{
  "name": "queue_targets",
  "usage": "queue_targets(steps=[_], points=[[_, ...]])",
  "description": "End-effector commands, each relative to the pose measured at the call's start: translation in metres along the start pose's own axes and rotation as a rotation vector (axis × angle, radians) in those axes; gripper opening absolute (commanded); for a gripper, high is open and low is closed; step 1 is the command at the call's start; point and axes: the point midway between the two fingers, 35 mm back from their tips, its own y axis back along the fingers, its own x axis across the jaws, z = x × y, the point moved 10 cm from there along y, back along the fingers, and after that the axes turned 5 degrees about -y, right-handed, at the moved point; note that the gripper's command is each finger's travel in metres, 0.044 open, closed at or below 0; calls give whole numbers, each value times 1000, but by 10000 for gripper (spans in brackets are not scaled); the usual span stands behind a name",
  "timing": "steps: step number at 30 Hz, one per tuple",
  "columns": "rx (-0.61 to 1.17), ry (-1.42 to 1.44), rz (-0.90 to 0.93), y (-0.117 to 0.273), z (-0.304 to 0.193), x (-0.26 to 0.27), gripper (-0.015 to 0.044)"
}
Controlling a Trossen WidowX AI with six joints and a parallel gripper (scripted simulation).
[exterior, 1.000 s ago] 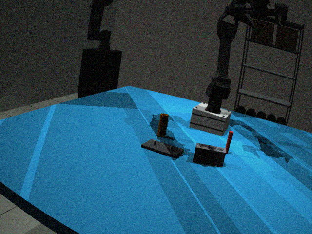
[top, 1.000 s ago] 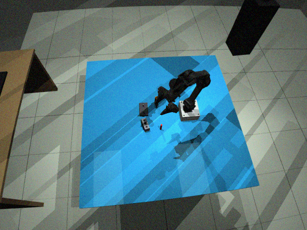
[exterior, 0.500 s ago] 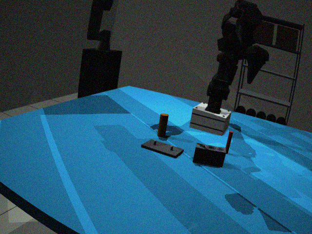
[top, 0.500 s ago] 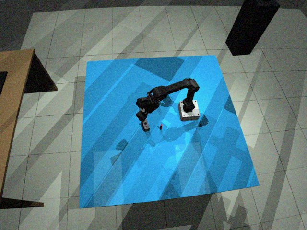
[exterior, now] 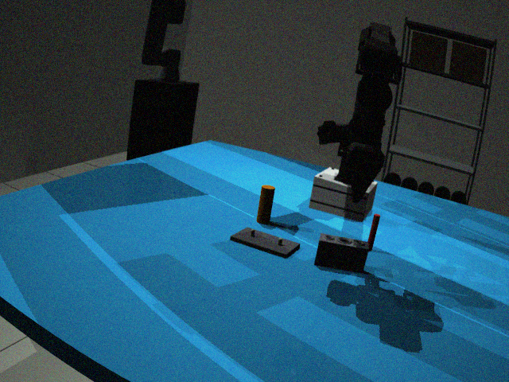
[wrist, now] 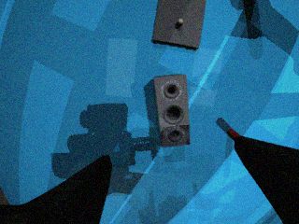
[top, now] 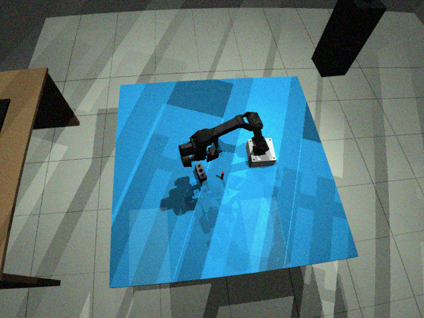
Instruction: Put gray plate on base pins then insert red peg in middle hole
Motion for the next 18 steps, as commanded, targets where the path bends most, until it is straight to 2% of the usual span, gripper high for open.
queue_targets(steps=[1,10,18], points=[[2,-8,-37,-48,1,-4,440],[2,-8,-37,-72,0,-7,440],[2,-8,-37,-77,0,-7,440]])
